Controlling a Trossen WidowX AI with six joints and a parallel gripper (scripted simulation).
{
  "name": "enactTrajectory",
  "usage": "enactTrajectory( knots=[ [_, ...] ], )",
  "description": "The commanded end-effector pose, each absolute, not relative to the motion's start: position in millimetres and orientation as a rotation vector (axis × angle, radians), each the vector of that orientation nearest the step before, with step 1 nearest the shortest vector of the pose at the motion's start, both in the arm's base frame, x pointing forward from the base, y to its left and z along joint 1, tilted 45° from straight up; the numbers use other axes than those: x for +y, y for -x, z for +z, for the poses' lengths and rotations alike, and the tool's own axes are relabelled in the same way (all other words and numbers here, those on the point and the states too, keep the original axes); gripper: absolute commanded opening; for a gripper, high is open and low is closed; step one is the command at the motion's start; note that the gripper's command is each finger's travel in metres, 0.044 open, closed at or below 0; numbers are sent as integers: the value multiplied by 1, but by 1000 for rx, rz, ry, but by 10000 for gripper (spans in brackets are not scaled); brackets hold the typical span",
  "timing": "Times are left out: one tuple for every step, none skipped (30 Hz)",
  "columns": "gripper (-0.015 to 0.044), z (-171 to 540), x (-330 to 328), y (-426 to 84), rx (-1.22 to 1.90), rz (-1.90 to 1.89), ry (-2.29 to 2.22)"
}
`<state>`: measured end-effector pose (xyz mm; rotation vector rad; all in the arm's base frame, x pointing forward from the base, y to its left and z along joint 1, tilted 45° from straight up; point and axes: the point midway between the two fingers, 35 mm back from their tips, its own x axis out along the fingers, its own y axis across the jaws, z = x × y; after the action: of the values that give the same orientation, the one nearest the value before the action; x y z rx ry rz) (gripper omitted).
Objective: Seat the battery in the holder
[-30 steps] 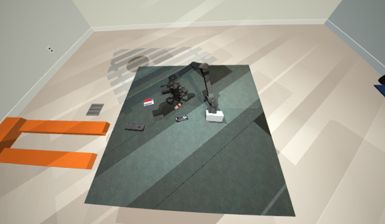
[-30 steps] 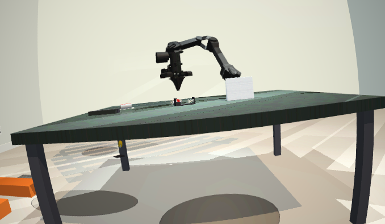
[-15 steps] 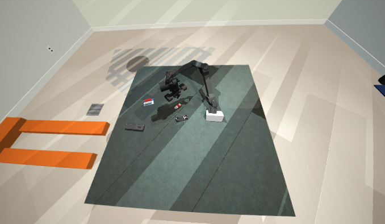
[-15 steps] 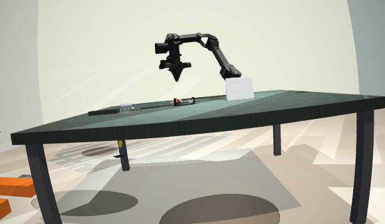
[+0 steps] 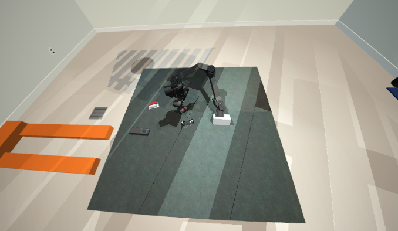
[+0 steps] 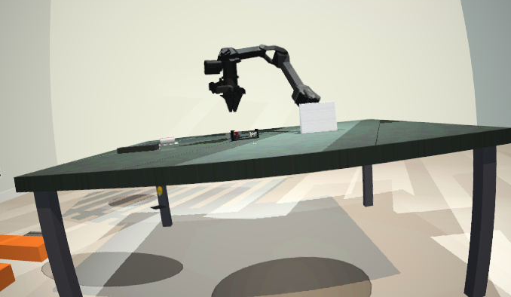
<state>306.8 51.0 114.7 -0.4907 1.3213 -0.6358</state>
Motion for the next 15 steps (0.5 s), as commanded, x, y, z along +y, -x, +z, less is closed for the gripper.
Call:
enactTrajectory(
  knots=[
    [249,89,34,-312,1524,-240,982],
    [249,86,32,-313,1545,-175,1051],
    [249,83,30,-314,1565,-108,1120],
    [249,80,28,-314,1583,-39,1188],
    [249,77,26,-315,1599,30,1256],
    [249,74,25,-316,1608,78,1302],
    [249,73,24,-316,1615,116,1338],
    [249,73,24,-316,1617,128,1349],
    [249,72,23,-316,1618,133,1353],
    [249,72,23,-316,1618,133,1353],
    [249,72,23,-316,1618,133,1353],
    [249,72,23,-316,1618,133,1353],
    [249,72,23,-316,1618,133,1353],
    [249,72,23,-316,1618,133,1353],
    [249,72,23,-316,1618,133,1353]
  ],
)
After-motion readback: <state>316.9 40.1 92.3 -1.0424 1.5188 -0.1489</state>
